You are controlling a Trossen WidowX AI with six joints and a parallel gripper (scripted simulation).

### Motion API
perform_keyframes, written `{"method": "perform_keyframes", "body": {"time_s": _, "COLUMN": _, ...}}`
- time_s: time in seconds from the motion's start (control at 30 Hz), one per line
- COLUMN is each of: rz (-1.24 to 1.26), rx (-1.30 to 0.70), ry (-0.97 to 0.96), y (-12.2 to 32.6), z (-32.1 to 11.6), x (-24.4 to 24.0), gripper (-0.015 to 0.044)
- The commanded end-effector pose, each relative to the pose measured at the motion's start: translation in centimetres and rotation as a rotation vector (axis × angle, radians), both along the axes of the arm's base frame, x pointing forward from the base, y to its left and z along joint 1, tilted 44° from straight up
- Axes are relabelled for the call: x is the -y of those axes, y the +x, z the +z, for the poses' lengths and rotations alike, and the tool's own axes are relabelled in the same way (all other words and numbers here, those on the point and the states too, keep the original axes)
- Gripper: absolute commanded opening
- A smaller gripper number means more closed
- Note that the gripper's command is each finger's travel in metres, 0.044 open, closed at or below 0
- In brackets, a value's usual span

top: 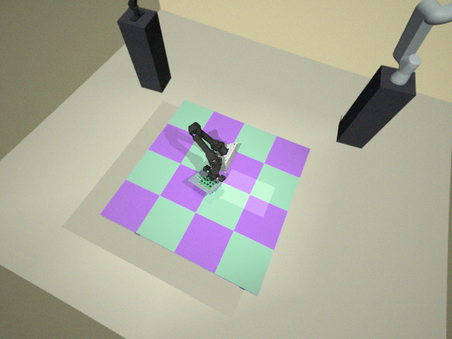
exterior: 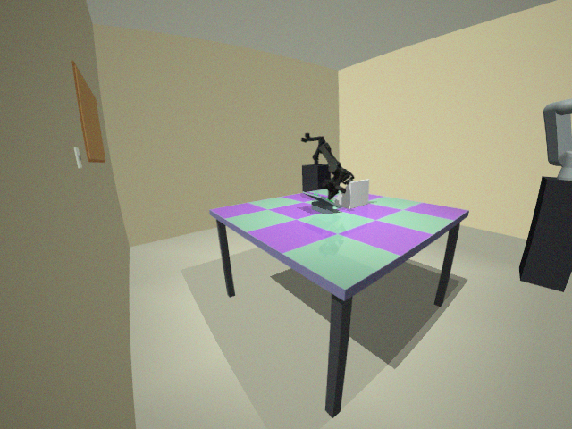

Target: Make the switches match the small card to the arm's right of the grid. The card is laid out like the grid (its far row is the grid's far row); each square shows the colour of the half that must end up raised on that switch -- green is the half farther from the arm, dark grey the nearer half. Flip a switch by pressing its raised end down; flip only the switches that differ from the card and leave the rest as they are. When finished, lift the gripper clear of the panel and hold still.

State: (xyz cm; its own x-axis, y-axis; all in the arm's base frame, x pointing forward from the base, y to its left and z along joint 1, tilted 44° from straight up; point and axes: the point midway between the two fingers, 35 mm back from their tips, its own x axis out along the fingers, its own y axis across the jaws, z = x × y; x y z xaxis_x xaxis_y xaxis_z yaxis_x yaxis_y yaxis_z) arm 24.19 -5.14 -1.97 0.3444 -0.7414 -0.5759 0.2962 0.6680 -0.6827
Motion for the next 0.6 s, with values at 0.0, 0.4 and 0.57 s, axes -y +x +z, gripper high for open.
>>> {"method": "perform_keyframes", "body": {"time_s": 0.0, "rz": 0.002, "rx": -0.01, "ry": 0.004, "y": -0.2, "z": -0.2, "x": 0.1, "gripper": 0.0}}
{"method": "perform_keyframes", "body": {"time_s": 0.4, "rz": 0.011, "rx": -0.004, "ry": 0.014, "y": -0.9, "z": 1.1, "x": -2.2, "gripper": 0.0}}
{"method": "perform_keyframes", "body": {"time_s": 0.57, "rz": 0.02, "rx": 0.006, "ry": 0.0, "y": -2.6, "z": 3.4, "x": -4.7, "gripper": 0.0}}
